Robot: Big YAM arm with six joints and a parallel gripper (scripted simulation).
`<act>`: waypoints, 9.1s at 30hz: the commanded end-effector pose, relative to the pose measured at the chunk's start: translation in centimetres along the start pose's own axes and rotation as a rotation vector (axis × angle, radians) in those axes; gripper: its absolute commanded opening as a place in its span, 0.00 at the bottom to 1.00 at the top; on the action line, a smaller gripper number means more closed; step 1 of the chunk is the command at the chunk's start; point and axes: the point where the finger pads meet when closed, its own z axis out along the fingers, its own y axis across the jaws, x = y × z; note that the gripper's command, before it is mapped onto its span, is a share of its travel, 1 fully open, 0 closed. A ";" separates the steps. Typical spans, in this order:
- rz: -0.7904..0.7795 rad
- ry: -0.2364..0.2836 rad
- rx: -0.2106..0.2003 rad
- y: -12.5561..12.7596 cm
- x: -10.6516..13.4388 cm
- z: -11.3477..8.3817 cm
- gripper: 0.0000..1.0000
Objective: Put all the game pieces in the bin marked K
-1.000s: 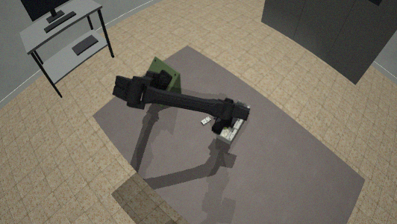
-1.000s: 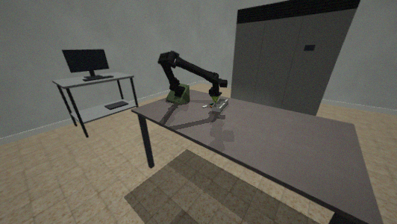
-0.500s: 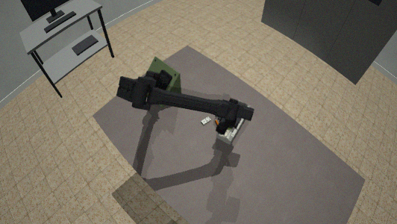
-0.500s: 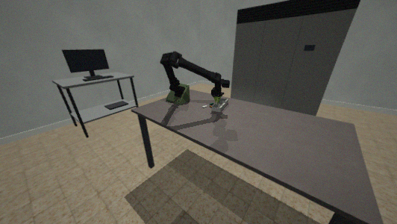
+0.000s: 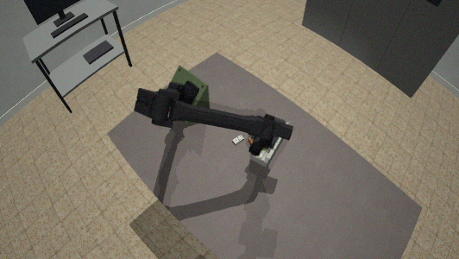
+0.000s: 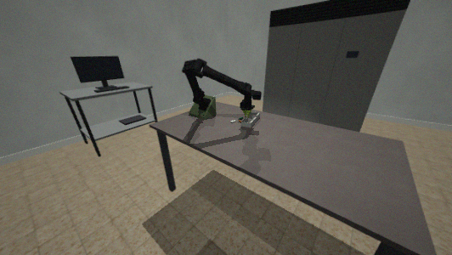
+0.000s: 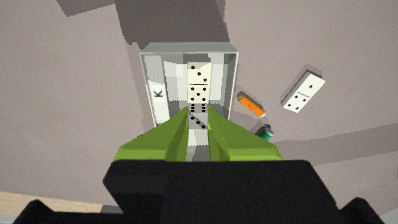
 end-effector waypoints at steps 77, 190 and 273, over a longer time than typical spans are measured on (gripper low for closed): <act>0.028 0.000 -0.060 2.0 0.0 1.3 0.29; 0.217 0.003 -0.024 -12.7 2.3 -0.6 0.39; 0.244 0.005 -0.022 -12.3 1.6 -0.4 0.39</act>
